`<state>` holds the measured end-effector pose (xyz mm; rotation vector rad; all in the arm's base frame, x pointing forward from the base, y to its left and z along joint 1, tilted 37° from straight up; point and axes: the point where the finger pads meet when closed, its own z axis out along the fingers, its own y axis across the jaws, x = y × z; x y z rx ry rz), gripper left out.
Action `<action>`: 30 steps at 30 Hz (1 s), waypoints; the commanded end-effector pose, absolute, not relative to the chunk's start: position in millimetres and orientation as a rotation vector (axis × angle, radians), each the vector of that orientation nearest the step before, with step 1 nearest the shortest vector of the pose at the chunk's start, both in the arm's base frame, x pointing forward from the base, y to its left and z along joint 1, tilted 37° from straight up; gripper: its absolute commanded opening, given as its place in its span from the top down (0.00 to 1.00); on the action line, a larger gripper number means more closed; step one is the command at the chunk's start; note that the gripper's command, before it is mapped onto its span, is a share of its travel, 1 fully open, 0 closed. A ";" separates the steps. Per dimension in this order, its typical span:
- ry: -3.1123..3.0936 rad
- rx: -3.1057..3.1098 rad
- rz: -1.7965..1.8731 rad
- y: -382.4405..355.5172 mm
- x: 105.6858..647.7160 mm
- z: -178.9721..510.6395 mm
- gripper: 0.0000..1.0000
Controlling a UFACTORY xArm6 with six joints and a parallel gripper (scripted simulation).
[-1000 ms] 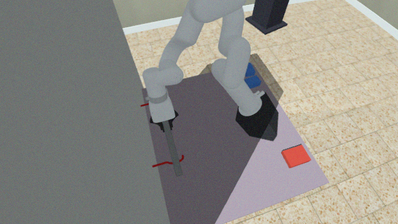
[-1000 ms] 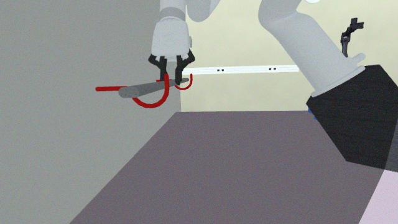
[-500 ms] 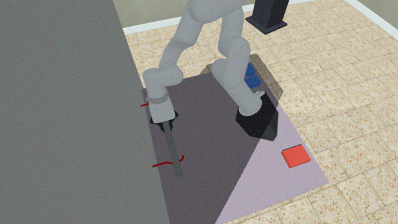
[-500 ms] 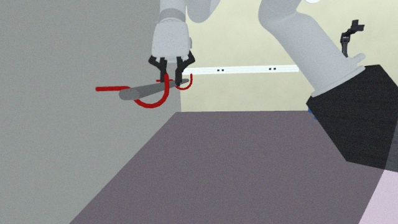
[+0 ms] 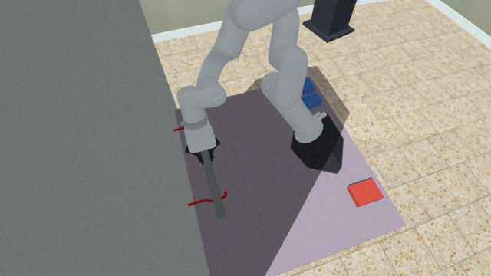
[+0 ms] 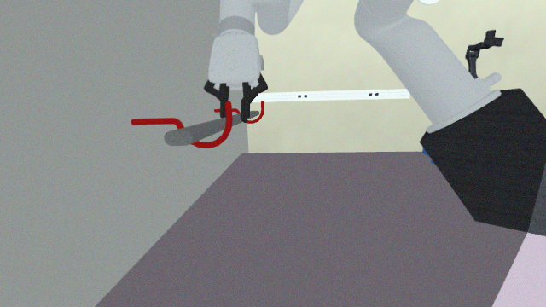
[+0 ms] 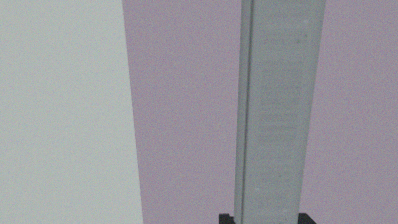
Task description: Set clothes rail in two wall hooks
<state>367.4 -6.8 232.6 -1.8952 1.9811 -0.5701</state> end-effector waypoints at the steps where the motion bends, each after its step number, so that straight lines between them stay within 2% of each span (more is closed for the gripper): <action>1: 1.979 -1.894 -0.573 -7.1 368.6 233.1 1.00; 24: 1.979 -1.894 -0.573 -7.1 368.6 233.1 1.00; 25: 1.979 -1.894 -0.573 -7.4 368.8 232.6 0.18; 30: 1.979 -1.894 -0.573 -8.4 370.1 230.4 0.18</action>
